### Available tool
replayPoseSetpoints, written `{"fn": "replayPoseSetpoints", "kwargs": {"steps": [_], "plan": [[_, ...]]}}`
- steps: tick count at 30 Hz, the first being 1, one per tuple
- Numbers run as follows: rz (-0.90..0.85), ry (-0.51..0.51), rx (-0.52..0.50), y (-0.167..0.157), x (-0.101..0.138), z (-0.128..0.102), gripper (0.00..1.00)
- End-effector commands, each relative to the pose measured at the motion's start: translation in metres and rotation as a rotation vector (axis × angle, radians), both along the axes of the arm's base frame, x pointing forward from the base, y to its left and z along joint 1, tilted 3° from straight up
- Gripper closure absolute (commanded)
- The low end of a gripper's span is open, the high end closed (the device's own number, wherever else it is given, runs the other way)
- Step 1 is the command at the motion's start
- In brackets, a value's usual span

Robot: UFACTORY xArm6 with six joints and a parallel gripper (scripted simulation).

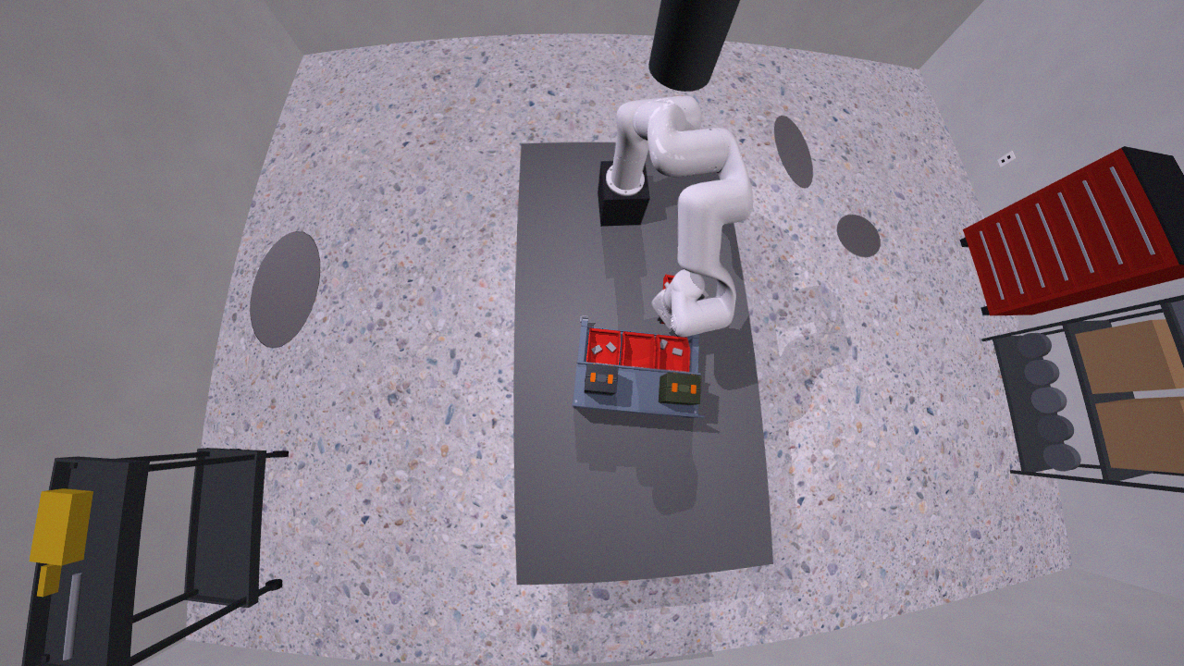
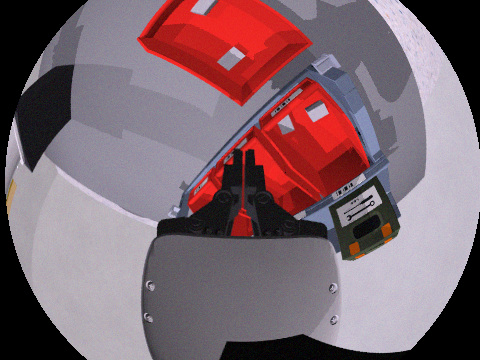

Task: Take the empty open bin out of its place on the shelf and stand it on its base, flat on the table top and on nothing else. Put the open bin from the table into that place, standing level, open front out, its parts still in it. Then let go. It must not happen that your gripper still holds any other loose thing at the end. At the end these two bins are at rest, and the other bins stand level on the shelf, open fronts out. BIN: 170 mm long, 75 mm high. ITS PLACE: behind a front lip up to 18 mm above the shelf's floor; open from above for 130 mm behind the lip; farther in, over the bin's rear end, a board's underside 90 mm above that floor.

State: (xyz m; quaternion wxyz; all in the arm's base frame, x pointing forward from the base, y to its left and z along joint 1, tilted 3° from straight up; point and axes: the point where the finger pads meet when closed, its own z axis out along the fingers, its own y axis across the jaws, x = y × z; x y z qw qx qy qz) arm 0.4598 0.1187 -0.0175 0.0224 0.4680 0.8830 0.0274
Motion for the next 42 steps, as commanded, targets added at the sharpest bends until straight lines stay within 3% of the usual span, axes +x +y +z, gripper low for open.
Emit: {"fn": "replayPoseSetpoints", "kwargs": {"steps": [1, 4, 5, 10, 14, 15, 42], "plan": [[-0.279, 0.006, 0.007, -0.045, 0.023, -0.004, 1.0], [-0.324, 0.008, 0.009, -0.045, 0.023, -0.004, 1.0], [-0.458, 0.01, 0.016, -0.052, 0.026, -0.005, 1.0], [-0.657, 0.017, 0.021, -0.061, 0.029, -0.006, 1.0], [-0.676, 0.018, 0.02, -0.061, 0.029, -0.006, 1.0], [-0.676, 0.018, 0.02, -0.061, 0.029, -0.006, 0.05], [-0.676, 0.018, 0.02, -0.061, 0.029, -0.006, 0.05]]}}
